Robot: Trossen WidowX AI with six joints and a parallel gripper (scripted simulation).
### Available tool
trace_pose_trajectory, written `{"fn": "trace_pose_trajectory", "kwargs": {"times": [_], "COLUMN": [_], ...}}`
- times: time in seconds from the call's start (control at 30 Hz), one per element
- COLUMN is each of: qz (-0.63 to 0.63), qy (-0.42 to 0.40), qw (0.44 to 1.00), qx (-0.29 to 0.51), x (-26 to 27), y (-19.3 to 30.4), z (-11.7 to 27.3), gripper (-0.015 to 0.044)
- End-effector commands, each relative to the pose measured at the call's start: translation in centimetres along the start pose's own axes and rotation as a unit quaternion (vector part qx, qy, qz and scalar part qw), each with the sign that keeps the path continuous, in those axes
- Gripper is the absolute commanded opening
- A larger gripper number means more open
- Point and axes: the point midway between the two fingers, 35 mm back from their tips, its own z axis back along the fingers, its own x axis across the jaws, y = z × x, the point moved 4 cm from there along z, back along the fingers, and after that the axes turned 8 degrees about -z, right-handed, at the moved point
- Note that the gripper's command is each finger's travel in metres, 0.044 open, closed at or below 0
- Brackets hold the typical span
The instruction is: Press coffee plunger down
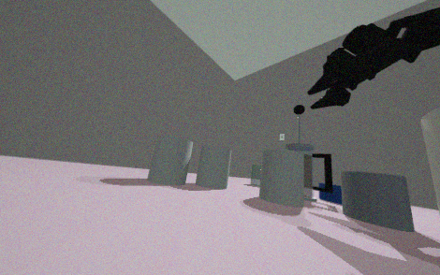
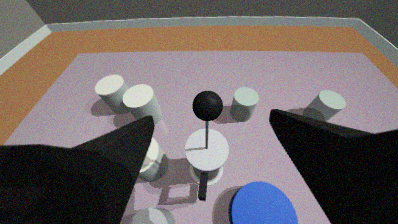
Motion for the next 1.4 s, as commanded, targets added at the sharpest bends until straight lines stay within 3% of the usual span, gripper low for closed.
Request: {"fn": "trace_pose_trajectory", "kwargs": {"times": [0.0,0.9,1.3,1.37], "qz": [-0.002,-0.002,-0.002,-0.002], "qy": [-0.004,-0.004,-0.004,-0.004], "qw": [1.000,1.000,1.000,1.000], "qx": [-0.006,-0.007,-0.007,-0.007], "x": [0.0,0.0,0.0,0.0], "y": [0.3,0.2,0.2,0.2], "z": [-0.3,-4.1,-4.1,-4.1], "gripper": [0.0440,0.0440,0.0125,0.0119]}}
